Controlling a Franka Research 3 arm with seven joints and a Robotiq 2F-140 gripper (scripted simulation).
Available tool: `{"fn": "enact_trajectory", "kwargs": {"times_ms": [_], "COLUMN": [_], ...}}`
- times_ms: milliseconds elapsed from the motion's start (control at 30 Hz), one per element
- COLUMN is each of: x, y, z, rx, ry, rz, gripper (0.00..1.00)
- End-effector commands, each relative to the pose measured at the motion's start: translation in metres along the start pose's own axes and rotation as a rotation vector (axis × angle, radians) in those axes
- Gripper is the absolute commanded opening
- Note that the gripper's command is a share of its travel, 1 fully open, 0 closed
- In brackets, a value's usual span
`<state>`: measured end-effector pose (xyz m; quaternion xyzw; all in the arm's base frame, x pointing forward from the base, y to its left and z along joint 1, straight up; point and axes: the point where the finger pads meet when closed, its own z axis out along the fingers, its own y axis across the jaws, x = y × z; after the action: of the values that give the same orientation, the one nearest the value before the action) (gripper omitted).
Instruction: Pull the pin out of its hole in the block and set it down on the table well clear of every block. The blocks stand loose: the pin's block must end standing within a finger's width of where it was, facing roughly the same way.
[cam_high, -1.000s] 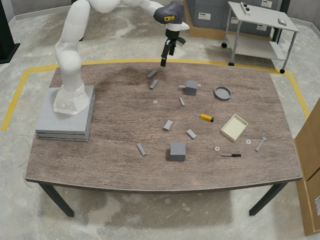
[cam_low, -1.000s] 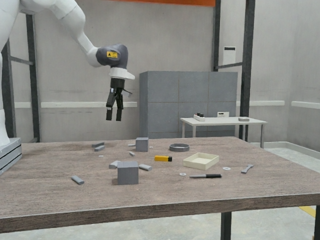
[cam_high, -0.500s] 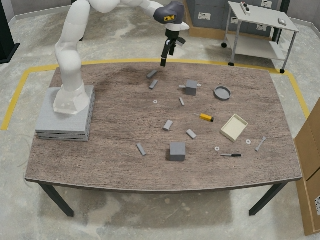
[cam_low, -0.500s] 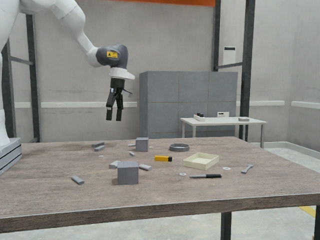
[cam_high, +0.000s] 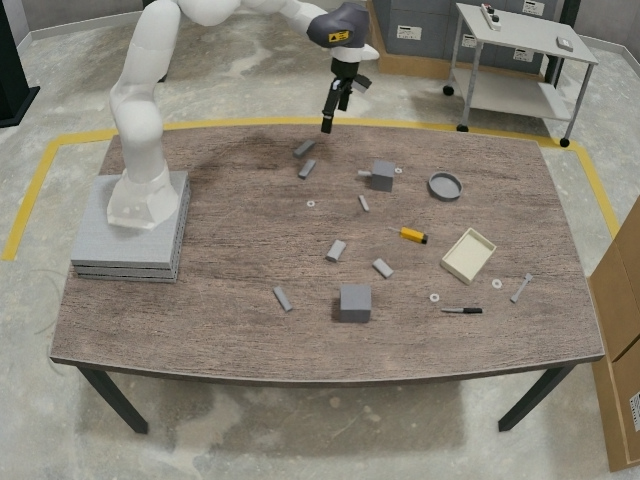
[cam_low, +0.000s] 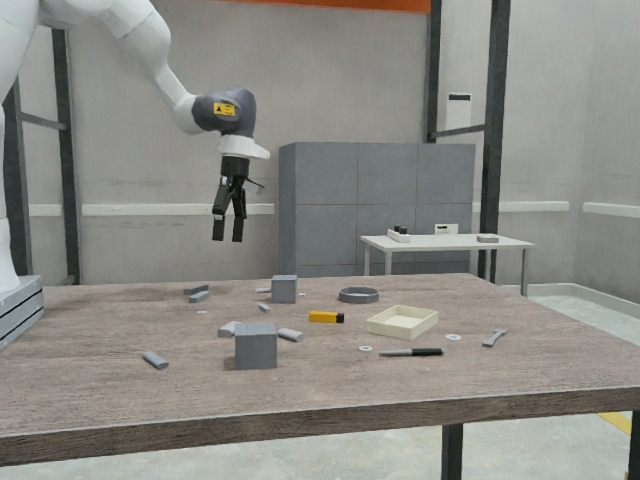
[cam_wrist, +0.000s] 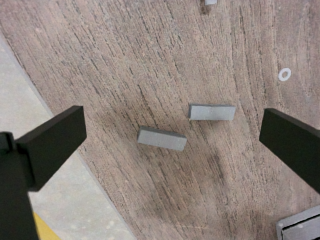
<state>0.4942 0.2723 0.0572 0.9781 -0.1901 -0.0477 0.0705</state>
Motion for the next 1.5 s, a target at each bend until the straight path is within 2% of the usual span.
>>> {"fn": "enact_trajectory", "kwargs": {"times_ms": [0, 167, 200, 1467], "x": [0.0000, 0.0000, 0.0000, 0.0000], "y": [0.0000, 0.0000, 0.0000, 0.0000], "z": [-0.0001, -0.0001, -0.0001, -0.0001], "rx": [0.000, 0.000, 0.000, 0.000], "ry": [0.000, 0.000, 0.000, 0.000], "rz": [0.000, 0.000, 0.000, 0.000], "gripper": [1.00, 1.00, 0.33, 0.33]}}
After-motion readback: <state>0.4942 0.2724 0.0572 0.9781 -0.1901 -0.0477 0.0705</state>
